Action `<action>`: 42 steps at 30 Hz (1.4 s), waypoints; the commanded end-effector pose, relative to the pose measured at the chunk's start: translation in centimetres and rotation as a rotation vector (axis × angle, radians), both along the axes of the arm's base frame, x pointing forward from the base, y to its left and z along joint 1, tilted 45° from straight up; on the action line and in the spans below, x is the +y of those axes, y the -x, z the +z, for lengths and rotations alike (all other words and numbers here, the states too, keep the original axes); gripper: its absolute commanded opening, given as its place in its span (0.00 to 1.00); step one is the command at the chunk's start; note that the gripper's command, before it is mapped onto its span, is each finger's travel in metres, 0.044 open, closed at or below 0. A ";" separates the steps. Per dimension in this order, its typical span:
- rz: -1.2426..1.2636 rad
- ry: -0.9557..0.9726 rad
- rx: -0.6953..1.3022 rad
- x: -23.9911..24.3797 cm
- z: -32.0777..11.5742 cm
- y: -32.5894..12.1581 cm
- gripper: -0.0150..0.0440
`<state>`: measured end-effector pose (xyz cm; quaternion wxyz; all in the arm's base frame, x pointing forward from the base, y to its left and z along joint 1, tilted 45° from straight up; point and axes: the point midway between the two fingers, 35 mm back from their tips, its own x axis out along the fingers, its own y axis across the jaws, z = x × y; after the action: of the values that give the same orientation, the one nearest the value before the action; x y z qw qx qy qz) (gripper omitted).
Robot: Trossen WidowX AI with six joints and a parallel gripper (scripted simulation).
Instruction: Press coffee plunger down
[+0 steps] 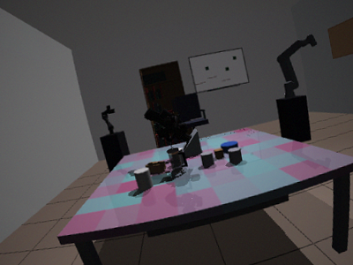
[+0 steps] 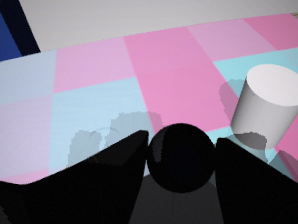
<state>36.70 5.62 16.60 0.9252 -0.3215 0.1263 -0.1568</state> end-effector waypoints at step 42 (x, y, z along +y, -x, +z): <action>-0.029 0.031 0.044 -2.3 -2.4 -1.4 0.45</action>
<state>37.98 3.64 14.48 0.9184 -0.3326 0.1420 -0.1606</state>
